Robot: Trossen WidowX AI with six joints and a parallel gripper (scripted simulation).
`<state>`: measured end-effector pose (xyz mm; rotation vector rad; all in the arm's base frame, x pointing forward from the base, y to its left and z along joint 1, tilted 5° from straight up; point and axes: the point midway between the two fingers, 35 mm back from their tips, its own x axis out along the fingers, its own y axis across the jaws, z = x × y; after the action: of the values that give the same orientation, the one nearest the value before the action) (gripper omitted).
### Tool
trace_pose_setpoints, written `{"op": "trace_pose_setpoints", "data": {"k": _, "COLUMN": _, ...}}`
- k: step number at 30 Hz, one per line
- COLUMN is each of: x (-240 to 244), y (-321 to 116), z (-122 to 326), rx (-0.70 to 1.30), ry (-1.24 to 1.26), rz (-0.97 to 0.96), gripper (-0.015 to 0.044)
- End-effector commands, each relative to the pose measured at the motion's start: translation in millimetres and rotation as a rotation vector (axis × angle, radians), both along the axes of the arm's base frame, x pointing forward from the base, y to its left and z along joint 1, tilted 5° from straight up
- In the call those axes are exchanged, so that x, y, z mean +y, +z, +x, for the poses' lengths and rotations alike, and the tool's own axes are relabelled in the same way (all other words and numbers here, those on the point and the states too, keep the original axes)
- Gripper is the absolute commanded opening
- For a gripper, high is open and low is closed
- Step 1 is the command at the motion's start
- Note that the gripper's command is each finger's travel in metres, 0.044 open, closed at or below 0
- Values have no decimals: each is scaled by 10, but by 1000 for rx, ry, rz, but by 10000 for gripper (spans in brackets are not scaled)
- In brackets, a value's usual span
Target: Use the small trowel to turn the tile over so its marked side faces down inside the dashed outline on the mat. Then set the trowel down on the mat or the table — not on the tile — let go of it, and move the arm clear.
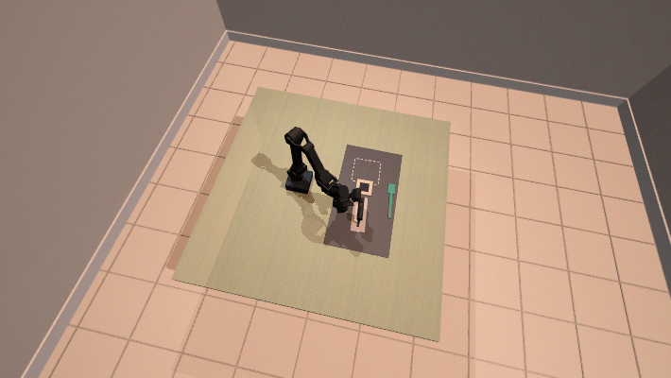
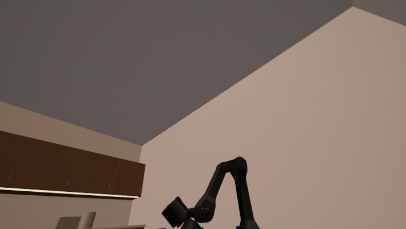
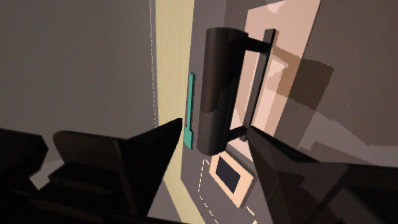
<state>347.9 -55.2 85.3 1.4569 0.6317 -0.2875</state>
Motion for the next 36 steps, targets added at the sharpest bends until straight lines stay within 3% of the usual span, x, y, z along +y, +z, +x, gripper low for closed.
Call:
{"op": "trace_pose_setpoints", "data": {"k": 1, "x": 8, "y": -33, "z": 45, "rx": 4, "ry": -3, "rz": 5, "gripper": 300}}
{"op": "trace_pose_setpoints", "data": {"k": 35, "x": 118, "y": -326, "z": 446, "rx": 7, "ry": -2, "rz": 5, "gripper": 300}}
{"op": "trace_pose_setpoints", "data": {"k": 36, "x": 118, "y": -326, "z": 446, "rx": 7, "ry": -2, "rz": 5, "gripper": 274}}
